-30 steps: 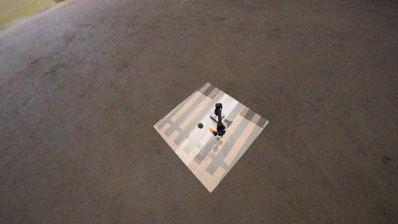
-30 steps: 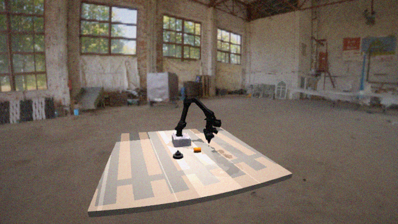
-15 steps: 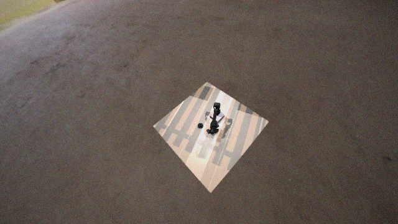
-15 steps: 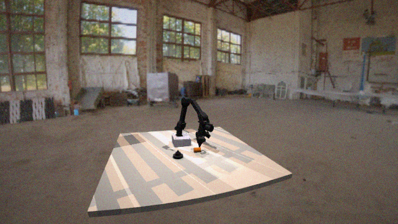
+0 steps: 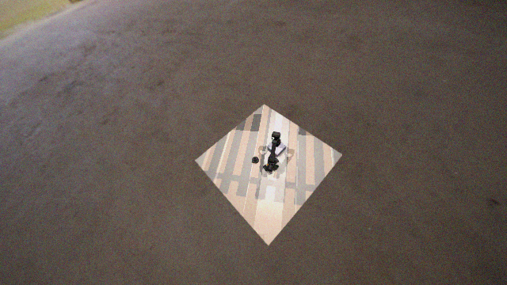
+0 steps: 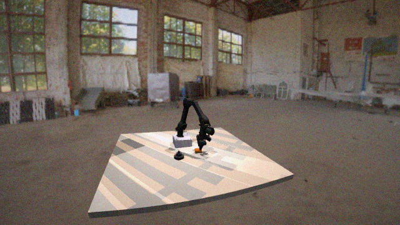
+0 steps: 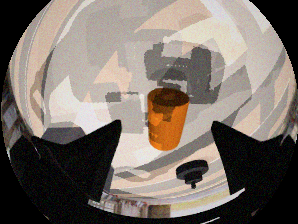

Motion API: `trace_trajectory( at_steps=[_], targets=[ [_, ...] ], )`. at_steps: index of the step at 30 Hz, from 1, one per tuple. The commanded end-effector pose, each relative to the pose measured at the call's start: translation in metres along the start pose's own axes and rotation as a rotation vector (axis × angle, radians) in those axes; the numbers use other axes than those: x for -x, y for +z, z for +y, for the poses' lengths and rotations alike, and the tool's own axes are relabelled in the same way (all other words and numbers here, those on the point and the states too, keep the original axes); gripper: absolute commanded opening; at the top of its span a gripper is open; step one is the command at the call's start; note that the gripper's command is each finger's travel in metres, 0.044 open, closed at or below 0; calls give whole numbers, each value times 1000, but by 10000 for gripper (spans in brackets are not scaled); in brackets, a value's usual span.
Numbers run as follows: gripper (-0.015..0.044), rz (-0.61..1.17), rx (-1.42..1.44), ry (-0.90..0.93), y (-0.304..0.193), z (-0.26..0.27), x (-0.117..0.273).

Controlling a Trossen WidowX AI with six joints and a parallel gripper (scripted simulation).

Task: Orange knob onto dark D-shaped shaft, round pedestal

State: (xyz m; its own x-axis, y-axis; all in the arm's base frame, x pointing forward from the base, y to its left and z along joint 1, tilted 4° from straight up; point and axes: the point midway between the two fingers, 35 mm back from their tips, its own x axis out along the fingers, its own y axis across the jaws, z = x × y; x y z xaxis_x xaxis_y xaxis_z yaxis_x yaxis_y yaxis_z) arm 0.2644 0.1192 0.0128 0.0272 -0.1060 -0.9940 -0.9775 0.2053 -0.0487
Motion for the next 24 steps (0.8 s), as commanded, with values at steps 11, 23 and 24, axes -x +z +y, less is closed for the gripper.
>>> trace_trajectory(
  at_steps=[11, 23, 24],
  targets=[
    [440, 4, 4, -1, 3, 0, -24],
    [256, 4, 4, -1, 4, 1, -29],
    [240, 4, 4, -1, 4, 1, -29]
  ],
)
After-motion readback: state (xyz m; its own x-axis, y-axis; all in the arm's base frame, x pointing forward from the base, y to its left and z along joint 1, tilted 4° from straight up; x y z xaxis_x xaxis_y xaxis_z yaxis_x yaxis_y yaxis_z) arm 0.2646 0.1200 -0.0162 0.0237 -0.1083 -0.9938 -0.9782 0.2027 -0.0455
